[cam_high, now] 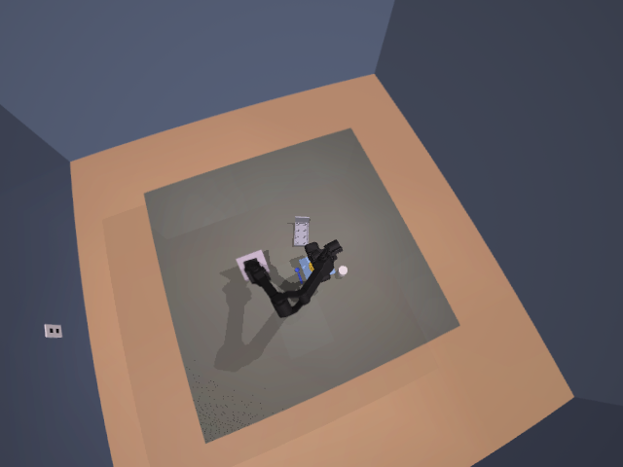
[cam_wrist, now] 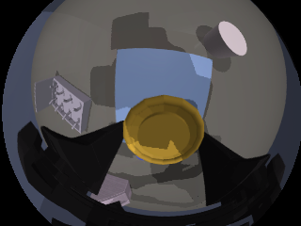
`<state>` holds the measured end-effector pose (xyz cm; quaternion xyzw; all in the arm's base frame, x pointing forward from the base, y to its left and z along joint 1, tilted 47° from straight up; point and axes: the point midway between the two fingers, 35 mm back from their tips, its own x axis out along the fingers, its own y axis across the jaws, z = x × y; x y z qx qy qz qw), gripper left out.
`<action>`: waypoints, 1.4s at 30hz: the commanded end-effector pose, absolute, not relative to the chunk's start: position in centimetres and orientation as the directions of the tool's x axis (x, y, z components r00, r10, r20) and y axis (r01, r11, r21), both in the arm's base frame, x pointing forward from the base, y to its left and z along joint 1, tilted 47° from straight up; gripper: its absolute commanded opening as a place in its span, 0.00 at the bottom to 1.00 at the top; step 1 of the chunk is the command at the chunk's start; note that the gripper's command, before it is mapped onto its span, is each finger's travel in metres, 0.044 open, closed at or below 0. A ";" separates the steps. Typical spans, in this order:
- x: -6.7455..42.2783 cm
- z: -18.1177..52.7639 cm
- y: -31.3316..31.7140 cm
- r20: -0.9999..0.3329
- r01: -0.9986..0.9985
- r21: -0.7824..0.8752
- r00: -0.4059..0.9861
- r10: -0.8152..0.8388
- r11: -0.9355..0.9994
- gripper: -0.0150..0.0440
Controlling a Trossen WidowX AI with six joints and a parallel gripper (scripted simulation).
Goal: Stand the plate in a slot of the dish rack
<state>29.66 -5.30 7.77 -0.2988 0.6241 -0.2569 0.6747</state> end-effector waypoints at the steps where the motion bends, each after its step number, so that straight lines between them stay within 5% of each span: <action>1: 29.9 8.8 -3.9 -0.695 -0.030 -0.717 0.093 -0.713 0.696 0.25; 30: 29.4 16.1 4.5 -0.684 -0.055 -0.729 0.104 -0.722 0.682 0.25; 42: 24.6 8.8 11.0 -0.691 0.312 -0.668 0.079 -0.719 0.676 0.25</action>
